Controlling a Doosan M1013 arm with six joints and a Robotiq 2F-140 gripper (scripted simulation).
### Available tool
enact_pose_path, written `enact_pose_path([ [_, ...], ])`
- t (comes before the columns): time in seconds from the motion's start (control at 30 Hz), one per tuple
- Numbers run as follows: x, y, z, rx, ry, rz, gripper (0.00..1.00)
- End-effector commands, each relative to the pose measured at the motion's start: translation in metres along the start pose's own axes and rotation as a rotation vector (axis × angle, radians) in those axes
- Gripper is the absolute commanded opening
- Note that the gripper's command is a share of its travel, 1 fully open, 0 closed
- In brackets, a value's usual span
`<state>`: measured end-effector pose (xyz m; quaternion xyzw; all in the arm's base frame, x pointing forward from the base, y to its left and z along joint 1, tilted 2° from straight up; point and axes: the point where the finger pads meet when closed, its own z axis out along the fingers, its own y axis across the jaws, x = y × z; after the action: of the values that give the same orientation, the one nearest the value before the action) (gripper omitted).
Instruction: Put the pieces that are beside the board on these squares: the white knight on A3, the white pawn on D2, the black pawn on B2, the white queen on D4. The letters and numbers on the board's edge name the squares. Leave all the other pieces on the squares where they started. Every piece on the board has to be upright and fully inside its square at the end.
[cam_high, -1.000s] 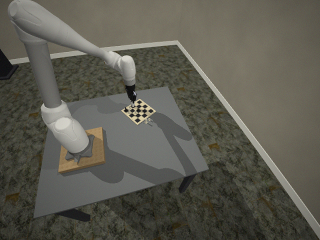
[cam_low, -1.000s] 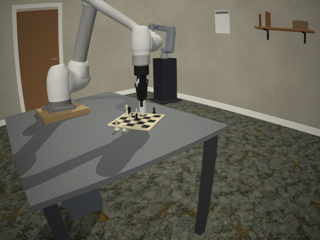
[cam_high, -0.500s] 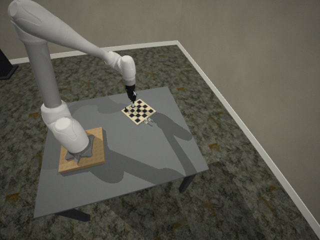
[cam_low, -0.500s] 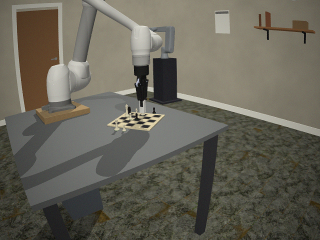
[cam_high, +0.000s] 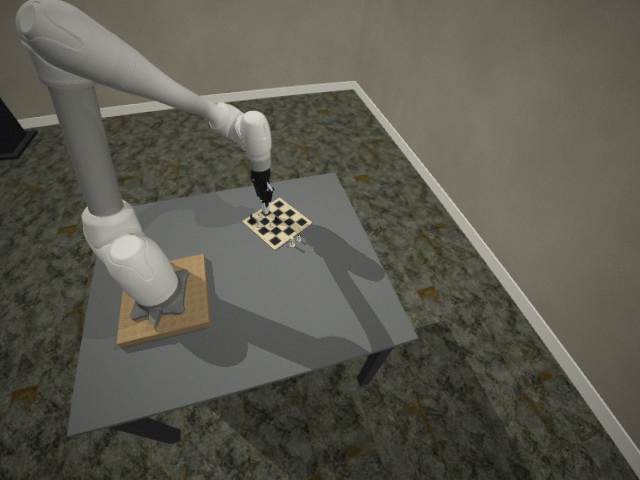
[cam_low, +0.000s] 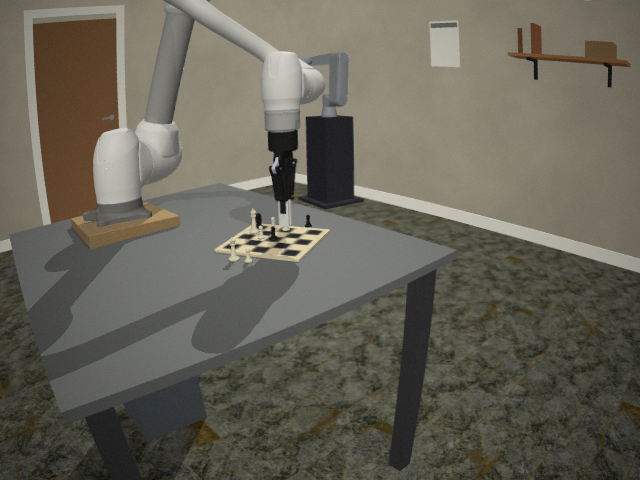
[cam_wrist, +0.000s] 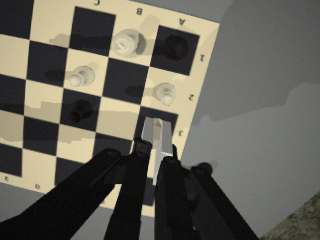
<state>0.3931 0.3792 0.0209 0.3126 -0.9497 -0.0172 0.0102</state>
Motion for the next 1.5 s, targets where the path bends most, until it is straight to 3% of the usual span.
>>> enact_pose_path([
  [0.0, 0.0, 0.0, 0.0, 0.0, 0.0, 0.0, 0.0],
  [0.17, 0.0, 0.0, 0.0, 0.0, 0.0, 0.0, 0.0],
  [0.67, 0.0, 0.0, 0.0, 0.0, 0.0, 0.0, 0.22],
  [1.1, 0.0, 0.0, -0.001, 0.0, 0.0, 0.0, 0.22],
  [1.27, 0.0, 0.0, -0.01, 0.0, 0.0, 0.0, 0.22],
  [1.47, 0.0, 0.0, -0.037, 0.0, 0.0, 0.0, 0.22],
])
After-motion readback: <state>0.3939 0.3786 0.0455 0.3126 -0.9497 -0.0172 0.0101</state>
